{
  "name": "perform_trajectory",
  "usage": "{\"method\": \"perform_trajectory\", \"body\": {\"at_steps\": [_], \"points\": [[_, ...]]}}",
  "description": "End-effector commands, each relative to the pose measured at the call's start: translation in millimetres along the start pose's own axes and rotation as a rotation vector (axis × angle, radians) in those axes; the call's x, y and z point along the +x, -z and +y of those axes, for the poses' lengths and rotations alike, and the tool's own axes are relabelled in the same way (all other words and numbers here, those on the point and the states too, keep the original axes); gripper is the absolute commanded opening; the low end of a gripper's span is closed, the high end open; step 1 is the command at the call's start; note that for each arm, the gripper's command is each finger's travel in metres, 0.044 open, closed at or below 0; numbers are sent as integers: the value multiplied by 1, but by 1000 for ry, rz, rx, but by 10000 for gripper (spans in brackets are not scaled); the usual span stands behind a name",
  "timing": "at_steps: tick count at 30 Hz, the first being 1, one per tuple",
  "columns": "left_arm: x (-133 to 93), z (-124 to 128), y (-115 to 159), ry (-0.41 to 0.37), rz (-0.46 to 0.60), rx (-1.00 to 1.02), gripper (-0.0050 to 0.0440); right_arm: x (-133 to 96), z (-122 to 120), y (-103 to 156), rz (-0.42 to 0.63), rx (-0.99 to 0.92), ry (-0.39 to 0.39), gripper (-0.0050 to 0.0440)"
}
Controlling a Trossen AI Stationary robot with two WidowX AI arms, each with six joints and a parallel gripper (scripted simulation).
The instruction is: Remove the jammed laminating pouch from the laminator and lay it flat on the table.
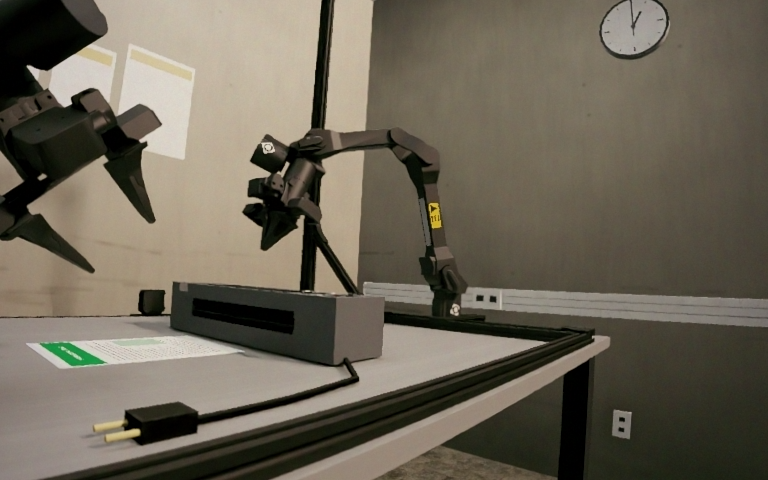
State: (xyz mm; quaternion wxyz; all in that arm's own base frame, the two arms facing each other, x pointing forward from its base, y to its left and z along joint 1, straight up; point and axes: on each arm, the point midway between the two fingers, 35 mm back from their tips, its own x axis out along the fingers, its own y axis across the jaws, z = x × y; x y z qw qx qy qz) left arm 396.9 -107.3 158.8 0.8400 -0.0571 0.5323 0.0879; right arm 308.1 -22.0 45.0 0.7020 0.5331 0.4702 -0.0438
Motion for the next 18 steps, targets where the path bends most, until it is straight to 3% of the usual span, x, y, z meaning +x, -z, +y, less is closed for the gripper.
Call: {"method": "perform_trajectory", "body": {"at_steps": [1, 4, 18], "points": [[-11, -1, -6, 16, -28, -7, -50, -10, 19, -5, -18, -17, -9, 345], [-11, -1, -6, 16, -28, -7, -50, -6, 12, -3, -12, -13, -10, 345], [-11, -1, -6, 16, -28, -7, -50, -30, 56, -6, -20, -20, -10, 345]]}}
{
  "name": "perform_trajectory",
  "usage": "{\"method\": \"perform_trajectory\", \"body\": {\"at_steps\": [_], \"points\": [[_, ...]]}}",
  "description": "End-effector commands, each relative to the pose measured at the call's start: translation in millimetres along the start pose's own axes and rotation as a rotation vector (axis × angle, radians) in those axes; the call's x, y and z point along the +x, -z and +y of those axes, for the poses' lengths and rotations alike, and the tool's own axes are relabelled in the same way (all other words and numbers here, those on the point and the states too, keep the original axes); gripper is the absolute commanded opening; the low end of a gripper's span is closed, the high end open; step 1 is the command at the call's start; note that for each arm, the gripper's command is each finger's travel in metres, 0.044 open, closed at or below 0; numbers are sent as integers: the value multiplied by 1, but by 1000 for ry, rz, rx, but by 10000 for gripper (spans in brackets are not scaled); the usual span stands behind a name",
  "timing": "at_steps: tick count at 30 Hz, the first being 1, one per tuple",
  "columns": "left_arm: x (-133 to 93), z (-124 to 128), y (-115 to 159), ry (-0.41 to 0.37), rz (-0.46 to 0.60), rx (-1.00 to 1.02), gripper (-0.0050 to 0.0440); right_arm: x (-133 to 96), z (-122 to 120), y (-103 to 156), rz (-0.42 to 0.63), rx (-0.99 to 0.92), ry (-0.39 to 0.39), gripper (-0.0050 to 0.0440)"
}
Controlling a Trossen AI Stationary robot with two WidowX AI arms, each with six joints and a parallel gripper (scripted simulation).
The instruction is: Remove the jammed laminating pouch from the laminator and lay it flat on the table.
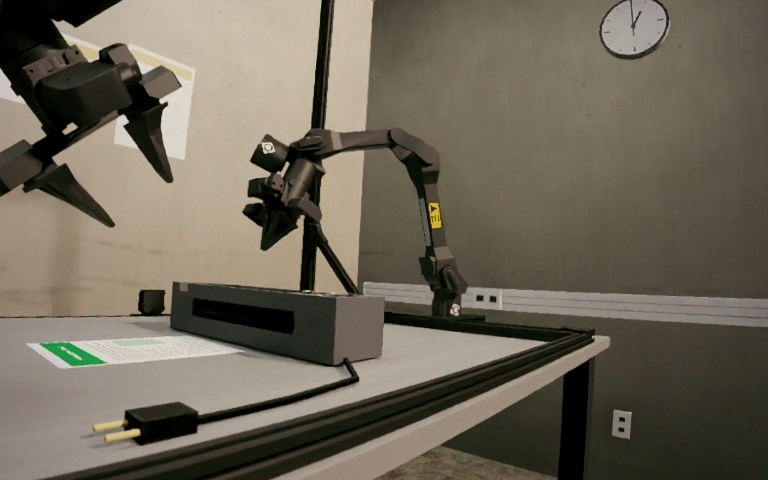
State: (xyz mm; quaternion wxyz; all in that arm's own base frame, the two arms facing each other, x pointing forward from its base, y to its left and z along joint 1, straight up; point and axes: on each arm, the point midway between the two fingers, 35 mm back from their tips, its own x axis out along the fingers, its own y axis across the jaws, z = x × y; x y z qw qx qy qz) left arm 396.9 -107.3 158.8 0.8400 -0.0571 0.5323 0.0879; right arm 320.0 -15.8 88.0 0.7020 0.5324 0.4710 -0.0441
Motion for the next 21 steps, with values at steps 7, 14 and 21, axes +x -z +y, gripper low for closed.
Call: {"method": "perform_trajectory", "body": {"at_steps": [7, 14, 21], "points": [[-11, -1, -6, 16, -28, -7, -50, -3, 6, -2, -13, -13, -12, 345], [-11, -1, -6, 16, -28, -7, -50, -3, 6, -2, -13, -13, -12, 345], [-11, -1, -6, 16, -28, -7, -50, -6, 11, -4, -21, -21, -19, 345]]}}
